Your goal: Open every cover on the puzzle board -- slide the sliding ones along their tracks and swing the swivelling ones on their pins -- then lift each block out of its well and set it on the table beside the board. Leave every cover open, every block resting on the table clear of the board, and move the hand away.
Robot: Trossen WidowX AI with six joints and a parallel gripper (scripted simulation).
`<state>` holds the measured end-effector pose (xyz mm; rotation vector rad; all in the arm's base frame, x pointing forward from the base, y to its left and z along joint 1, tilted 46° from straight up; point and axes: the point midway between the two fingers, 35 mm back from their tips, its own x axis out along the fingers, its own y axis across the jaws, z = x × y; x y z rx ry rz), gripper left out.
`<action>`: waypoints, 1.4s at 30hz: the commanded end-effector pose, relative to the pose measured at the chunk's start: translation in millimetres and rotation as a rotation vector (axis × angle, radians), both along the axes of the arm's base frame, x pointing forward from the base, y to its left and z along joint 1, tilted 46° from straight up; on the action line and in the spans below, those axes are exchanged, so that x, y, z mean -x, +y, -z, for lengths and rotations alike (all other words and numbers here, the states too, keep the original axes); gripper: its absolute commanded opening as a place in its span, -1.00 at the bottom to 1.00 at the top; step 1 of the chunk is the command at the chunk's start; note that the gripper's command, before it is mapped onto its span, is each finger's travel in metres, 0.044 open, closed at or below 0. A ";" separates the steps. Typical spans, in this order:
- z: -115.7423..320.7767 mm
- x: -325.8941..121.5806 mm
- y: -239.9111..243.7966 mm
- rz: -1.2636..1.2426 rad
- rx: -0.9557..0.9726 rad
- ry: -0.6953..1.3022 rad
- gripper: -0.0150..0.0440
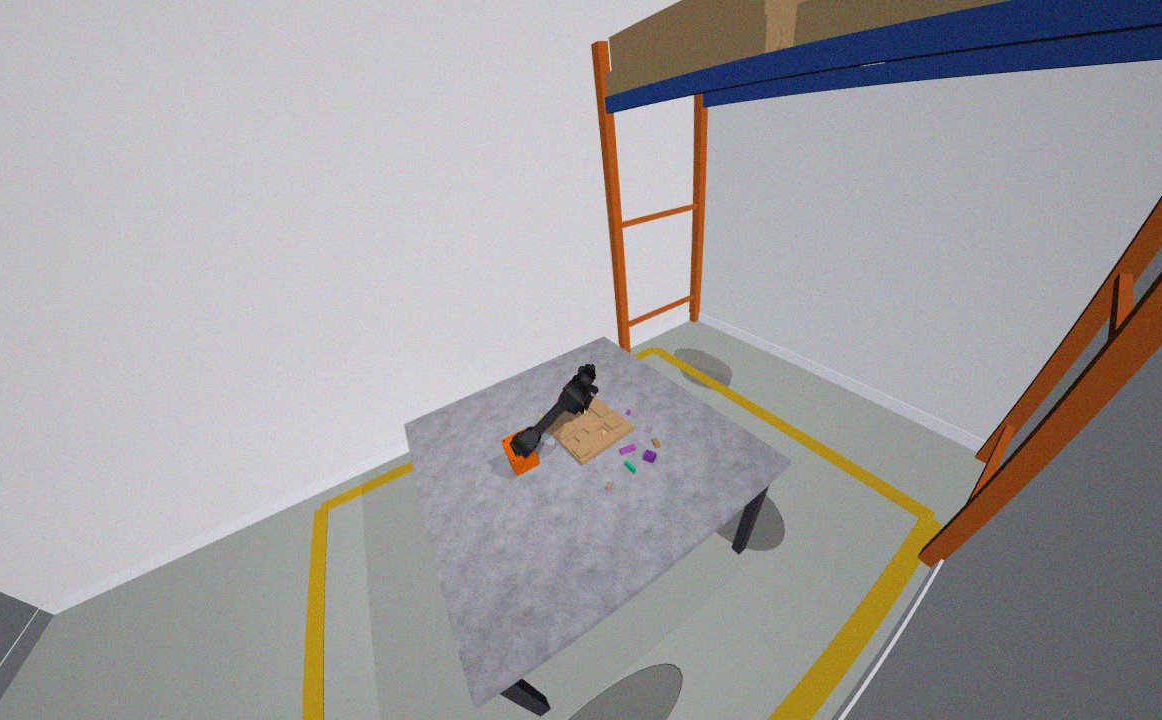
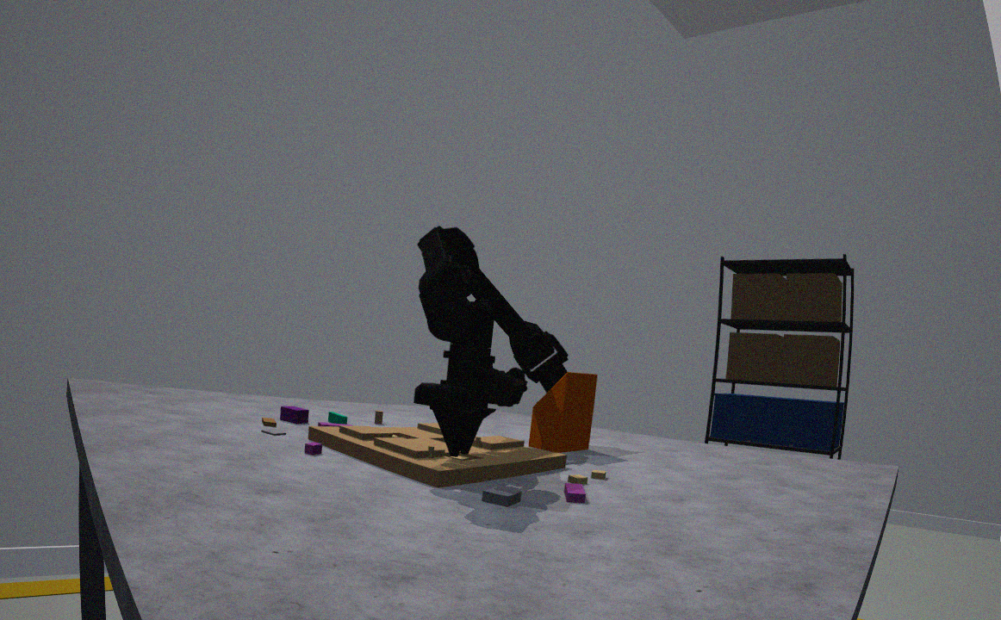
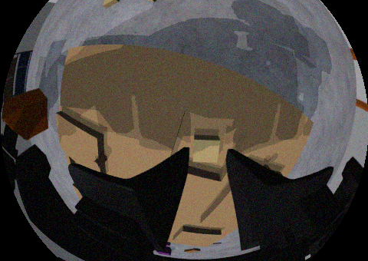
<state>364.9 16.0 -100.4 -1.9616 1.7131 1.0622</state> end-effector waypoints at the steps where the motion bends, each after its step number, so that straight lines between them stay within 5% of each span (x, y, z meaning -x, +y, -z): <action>1: 3.4 1.0 -5.0 -0.001 0.006 0.006 0.00; 11: 6.3 1.1 -8.0 -0.001 0.006 0.007 0.00; 21: 4.9 0.0 -5.5 0.001 0.000 0.000 -0.22; 42: -9.5 -0.1 10.1 0.000 0.001 0.003 -0.22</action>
